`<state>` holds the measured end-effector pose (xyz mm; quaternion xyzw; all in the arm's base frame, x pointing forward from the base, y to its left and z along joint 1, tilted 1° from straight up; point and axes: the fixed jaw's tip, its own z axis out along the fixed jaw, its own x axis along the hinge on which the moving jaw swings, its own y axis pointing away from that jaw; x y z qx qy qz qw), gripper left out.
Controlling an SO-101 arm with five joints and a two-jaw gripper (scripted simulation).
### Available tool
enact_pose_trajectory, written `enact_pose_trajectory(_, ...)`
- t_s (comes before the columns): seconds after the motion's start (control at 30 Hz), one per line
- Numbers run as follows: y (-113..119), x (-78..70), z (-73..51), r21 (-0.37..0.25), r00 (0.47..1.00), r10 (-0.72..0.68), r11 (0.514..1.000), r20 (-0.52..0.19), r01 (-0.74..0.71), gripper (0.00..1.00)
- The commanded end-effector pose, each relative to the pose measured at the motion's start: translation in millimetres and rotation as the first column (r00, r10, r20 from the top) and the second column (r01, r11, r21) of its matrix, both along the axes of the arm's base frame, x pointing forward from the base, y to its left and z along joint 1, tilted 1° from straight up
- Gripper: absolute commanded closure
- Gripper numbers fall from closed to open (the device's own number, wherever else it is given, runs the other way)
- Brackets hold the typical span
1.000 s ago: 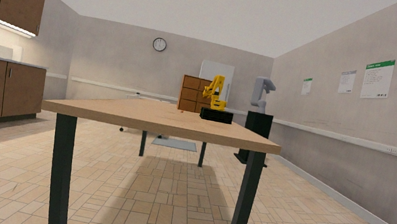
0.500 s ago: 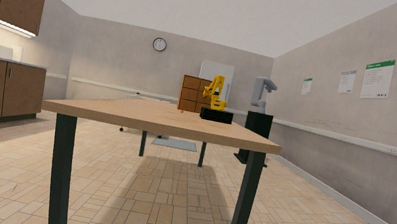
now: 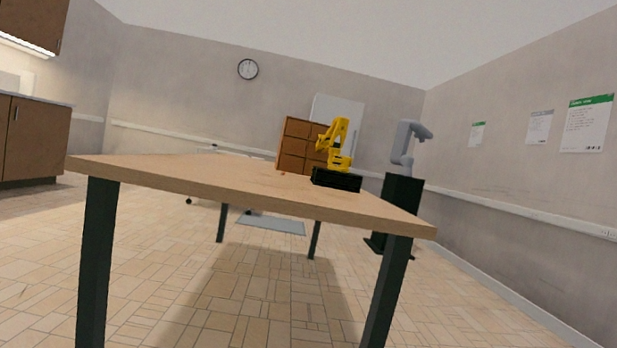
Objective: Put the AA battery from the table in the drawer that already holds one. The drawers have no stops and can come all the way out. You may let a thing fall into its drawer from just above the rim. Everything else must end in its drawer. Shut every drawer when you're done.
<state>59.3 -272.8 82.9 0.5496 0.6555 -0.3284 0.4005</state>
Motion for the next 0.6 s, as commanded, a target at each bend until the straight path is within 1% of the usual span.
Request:
enact_pose_trajectory(0.0, -3.2, -1.6, 2.4, -0.008, 1.000, -0.011, 1.000, 0.008, 0.011, 0.79)
enact_pose_trajectory(0.5, -3.2, -1.7, 2.4, -0.008, 1.000, -0.011, 1.000, 0.008, 0.011, 0.89)
enact_pose_trajectory(0.57, -3.2, -1.7, 2.4, -0.008, 1.000, -0.011, 1.000, 0.008, 0.011, 0.89)
